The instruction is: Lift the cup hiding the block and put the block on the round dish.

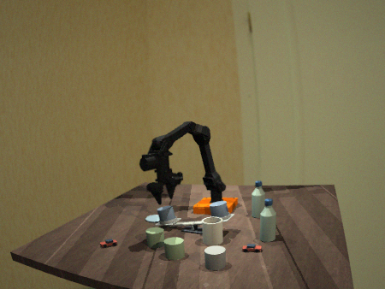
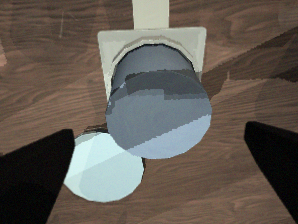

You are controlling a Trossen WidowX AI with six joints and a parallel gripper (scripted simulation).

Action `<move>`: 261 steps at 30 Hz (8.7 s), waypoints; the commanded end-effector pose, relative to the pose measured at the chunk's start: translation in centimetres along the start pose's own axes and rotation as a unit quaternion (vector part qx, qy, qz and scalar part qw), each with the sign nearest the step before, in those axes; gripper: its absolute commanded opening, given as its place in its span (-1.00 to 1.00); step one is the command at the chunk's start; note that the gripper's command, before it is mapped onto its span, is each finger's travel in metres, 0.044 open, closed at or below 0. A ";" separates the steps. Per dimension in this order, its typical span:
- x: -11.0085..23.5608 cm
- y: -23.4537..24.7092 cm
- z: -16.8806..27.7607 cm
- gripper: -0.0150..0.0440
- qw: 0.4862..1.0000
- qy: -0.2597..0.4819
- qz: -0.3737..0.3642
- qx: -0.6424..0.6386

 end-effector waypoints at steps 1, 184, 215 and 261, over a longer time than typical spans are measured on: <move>-1.0 -0.1 0.2 1.00 1.000 -0.002 0.001 0.005; 5.1 -0.1 0.2 -0.49 1.000 -0.006 -0.003 0.008; 5.1 -0.1 0.2 -0.49 1.000 -0.006 -0.003 0.008; -2.6 15.1 11.5 -0.49 1.000 0.003 -0.006 0.006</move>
Point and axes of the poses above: the point midway between the two fingers, 35 mm back from their tips, its own x axis back along the fingers, its own y axis across the jaws, z = x × y, the point moved 7 cm from there along x, back along the fingers, and after that the axes turned 13 degrees about x, right-handed, at the moved point
